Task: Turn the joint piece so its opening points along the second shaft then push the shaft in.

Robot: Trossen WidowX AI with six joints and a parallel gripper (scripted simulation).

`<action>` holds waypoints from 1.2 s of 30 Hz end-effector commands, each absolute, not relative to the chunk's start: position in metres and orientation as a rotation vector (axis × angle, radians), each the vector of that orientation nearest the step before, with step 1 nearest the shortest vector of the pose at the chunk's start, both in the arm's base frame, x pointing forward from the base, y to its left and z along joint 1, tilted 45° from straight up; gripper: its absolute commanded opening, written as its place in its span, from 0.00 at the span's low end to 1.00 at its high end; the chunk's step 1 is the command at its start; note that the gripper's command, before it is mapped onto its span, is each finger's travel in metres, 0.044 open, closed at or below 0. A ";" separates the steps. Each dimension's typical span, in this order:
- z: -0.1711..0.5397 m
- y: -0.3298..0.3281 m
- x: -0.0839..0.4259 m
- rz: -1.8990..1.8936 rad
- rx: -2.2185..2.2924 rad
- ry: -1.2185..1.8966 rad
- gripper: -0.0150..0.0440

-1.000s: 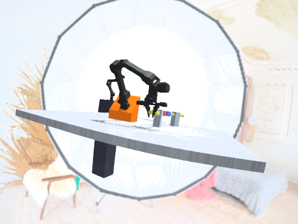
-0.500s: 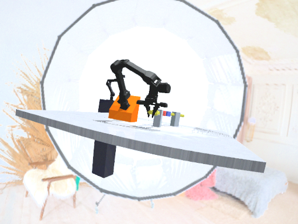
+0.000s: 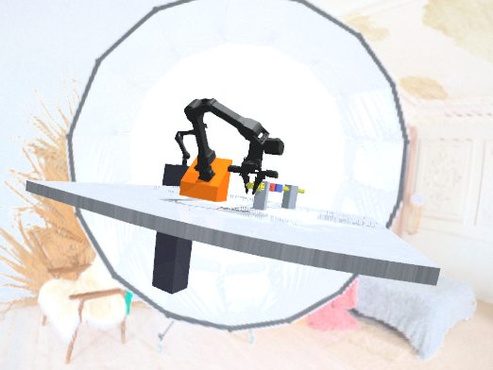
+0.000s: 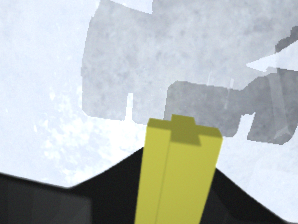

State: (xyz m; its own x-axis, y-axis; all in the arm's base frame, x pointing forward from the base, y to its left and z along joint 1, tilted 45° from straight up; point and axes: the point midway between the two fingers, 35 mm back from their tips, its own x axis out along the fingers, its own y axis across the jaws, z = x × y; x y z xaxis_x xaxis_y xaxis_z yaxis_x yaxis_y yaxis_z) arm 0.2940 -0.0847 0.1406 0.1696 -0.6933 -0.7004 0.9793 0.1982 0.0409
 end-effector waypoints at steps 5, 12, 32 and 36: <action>0.131 -0.076 0.293 -1.288 0.563 0.626 0.25; 0.123 -0.068 0.292 -1.289 0.563 0.627 0.25; 0.101 -0.047 0.288 -1.289 0.563 0.629 0.25; 0.097 -0.043 0.287 -1.289 0.563 0.629 0.25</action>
State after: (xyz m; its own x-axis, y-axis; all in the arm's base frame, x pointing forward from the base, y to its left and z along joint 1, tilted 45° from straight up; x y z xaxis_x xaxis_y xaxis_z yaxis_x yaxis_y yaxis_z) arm 0.2881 -0.0479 0.1024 0.1609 -0.6985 -0.6972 0.9811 0.1900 0.0361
